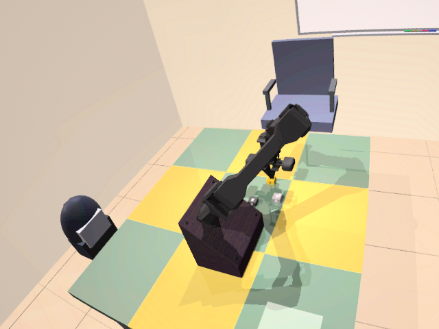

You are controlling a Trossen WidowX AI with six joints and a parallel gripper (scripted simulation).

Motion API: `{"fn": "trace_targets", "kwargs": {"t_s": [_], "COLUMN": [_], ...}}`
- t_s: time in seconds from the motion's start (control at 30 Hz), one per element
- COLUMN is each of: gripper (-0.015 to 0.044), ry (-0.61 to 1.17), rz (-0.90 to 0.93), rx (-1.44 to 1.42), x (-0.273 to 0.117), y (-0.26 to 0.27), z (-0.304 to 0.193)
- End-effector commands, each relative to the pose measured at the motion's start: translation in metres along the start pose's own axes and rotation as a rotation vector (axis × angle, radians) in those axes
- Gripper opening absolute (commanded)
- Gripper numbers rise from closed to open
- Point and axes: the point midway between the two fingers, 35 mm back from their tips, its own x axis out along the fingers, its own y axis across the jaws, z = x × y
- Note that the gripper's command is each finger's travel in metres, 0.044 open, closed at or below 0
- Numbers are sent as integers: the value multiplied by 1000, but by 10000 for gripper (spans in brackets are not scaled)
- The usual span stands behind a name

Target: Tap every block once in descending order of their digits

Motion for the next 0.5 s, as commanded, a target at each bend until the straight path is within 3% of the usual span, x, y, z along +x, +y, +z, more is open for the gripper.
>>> {"fn": "trace_targets", "kwargs": {"t_s": [0.0,0.37,0.47], "gripper": [20,20,99], "ry": [10,9,0], "rz": [1,2,27], "rx": [-9,-8,-11], "x": [5,-25,-35], "y": [2,2,32], "z": [-3,-3,-1]}}
